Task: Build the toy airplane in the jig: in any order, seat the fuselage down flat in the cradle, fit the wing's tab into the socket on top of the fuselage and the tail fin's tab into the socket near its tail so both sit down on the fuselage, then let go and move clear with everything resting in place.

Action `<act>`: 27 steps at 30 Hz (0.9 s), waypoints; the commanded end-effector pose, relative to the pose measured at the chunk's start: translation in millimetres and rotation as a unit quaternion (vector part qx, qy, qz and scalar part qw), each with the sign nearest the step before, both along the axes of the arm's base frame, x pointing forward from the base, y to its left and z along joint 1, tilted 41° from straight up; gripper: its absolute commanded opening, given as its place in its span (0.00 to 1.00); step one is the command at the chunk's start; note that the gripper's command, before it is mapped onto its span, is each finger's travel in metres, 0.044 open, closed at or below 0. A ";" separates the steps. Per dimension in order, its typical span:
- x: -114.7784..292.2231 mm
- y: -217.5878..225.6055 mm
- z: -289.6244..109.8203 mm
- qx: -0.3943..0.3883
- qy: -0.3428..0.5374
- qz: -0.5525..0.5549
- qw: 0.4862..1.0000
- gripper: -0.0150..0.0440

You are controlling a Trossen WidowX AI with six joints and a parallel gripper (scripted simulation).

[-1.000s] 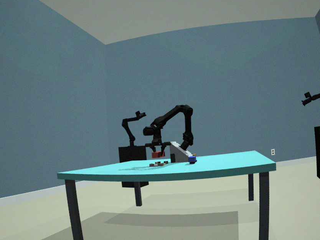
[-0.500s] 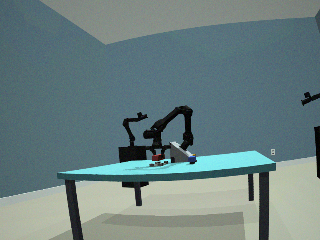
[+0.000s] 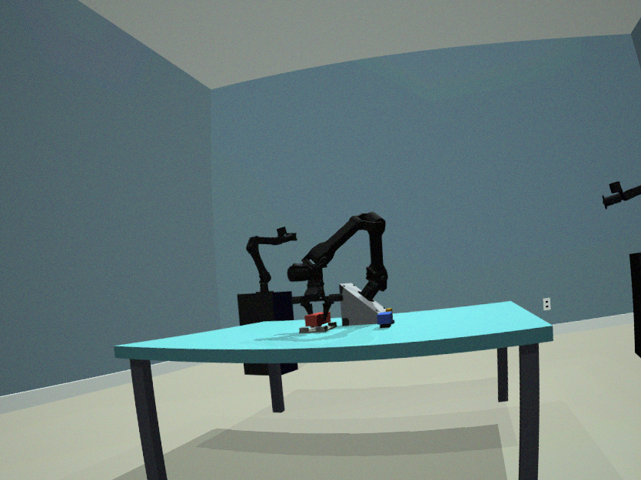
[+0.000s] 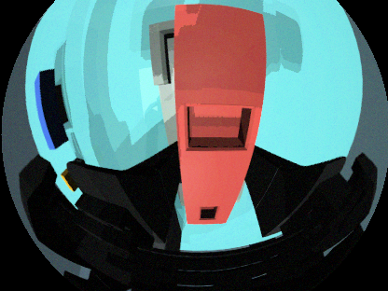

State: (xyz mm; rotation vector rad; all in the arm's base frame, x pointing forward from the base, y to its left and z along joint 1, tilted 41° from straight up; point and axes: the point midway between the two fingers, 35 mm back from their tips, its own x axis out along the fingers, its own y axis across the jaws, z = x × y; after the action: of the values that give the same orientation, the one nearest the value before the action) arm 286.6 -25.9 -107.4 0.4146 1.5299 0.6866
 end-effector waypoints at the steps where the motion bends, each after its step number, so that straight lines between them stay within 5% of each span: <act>1: 0.1 -0.3 0.2 0.000 0.000 0.000 1.000 0.52; 7: 0.1 -0.3 0.2 0.000 0.000 0.000 1.000 0.28; 23: 0.1 -0.3 0.2 0.000 0.000 0.000 1.000 0.99; 27: 0.1 -0.3 0.2 0.000 0.000 0.000 1.000 1.00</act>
State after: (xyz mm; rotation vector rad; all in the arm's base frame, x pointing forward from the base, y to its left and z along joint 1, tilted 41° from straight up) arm 286.7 -26.0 -107.5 0.4148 1.5299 0.6863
